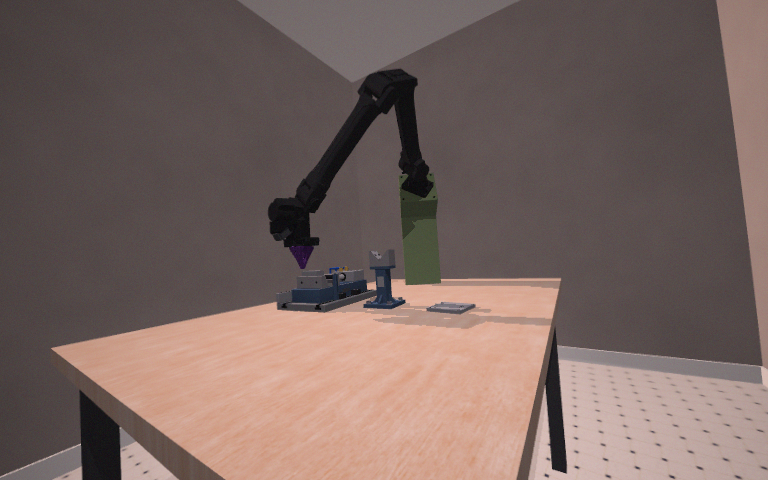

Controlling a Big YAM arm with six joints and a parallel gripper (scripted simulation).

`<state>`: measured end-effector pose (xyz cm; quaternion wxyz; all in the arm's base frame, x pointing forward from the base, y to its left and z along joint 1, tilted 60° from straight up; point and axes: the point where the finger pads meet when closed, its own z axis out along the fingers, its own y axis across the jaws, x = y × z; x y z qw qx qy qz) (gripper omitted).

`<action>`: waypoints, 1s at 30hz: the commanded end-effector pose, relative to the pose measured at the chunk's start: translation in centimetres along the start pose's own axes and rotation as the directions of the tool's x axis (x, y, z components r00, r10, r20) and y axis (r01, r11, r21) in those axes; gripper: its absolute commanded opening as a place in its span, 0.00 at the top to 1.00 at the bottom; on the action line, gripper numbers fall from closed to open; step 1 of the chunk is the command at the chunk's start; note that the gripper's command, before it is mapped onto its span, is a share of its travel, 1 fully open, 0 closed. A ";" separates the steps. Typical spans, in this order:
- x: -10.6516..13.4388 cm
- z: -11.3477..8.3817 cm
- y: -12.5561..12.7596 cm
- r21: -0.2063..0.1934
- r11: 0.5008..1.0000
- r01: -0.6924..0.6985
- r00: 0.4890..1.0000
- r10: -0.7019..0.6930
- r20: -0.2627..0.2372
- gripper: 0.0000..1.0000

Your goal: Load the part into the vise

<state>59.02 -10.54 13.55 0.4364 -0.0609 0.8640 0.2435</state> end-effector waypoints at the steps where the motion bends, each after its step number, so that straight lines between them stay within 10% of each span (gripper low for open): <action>1: -0.1 1.0 1.1 -0.014 1.000 0.007 1.000 -0.007 -0.001 1.00; 30: -0.3 1.7 0.8 -0.014 1.000 0.008 1.000 -0.008 0.001 1.00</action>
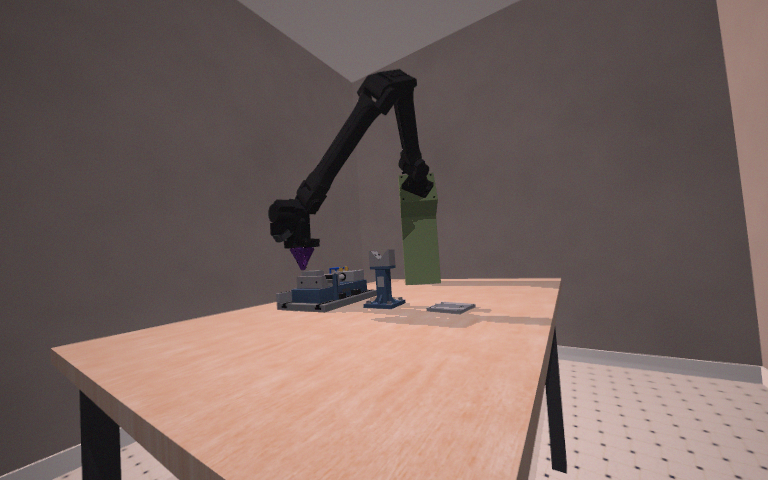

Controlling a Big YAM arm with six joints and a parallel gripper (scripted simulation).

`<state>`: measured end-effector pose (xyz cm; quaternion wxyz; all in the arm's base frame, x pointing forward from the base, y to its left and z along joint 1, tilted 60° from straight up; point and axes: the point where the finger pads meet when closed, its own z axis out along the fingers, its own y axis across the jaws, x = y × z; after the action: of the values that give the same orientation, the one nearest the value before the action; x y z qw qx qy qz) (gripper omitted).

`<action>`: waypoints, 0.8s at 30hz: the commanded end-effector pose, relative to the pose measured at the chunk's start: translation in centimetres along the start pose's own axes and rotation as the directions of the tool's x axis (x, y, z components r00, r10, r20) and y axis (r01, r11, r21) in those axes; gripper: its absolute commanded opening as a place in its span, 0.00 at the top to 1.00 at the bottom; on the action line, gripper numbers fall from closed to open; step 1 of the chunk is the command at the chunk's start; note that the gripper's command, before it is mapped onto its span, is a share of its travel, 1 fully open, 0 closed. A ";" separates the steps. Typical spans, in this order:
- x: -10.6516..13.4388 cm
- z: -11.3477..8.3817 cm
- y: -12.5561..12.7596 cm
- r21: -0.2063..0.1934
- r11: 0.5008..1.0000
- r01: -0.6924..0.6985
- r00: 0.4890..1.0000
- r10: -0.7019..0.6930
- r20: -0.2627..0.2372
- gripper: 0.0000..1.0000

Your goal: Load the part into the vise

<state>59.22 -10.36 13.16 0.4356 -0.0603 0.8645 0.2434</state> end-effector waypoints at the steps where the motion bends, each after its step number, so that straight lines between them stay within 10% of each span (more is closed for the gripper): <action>1: -0.7 1.3 0.9 -0.014 1.000 0.012 1.000 -0.012 0.004 1.00; 24: -0.6 1.7 0.9 -0.015 1.000 0.011 1.000 -0.011 0.004 1.00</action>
<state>59.61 -10.09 13.01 0.4362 -0.0607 0.8641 0.2435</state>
